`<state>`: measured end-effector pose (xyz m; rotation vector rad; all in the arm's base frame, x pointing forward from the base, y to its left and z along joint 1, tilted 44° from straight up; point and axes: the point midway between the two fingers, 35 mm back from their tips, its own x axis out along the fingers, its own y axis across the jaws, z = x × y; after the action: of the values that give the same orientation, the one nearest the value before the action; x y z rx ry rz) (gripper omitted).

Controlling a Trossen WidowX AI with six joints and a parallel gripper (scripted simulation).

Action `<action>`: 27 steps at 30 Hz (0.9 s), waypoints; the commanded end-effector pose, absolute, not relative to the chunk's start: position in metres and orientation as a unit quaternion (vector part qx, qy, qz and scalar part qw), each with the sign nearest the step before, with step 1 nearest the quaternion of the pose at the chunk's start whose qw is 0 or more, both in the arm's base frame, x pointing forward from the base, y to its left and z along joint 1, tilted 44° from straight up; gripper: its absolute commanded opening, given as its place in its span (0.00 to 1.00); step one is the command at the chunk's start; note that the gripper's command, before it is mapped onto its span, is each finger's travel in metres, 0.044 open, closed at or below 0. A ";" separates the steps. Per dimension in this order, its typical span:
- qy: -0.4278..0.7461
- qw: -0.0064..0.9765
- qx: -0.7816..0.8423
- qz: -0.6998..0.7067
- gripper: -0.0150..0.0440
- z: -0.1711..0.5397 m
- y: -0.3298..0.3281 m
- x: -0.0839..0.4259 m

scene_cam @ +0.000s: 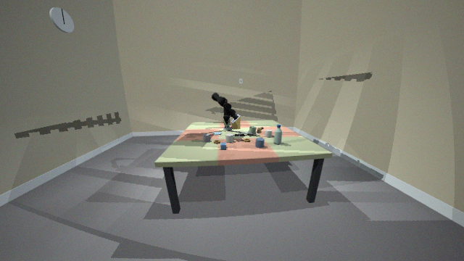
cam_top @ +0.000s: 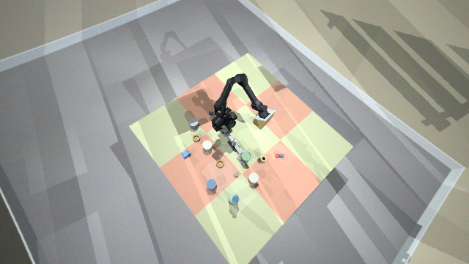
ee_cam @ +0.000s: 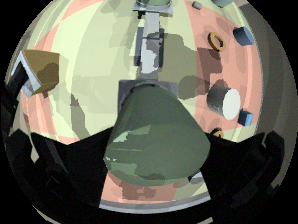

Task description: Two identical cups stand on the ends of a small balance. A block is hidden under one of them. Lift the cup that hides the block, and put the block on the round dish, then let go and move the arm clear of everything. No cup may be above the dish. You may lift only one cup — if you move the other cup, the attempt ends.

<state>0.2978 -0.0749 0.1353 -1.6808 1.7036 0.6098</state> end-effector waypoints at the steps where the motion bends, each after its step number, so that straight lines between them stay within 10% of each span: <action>1: 0.650 0.333 -0.644 0.228 0.25 0.142 -0.071 0.299; 27: 0.651 0.331 -0.645 0.226 0.25 0.167 -0.050 0.292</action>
<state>0.2915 -0.0524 0.1614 -1.6847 1.7076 0.6059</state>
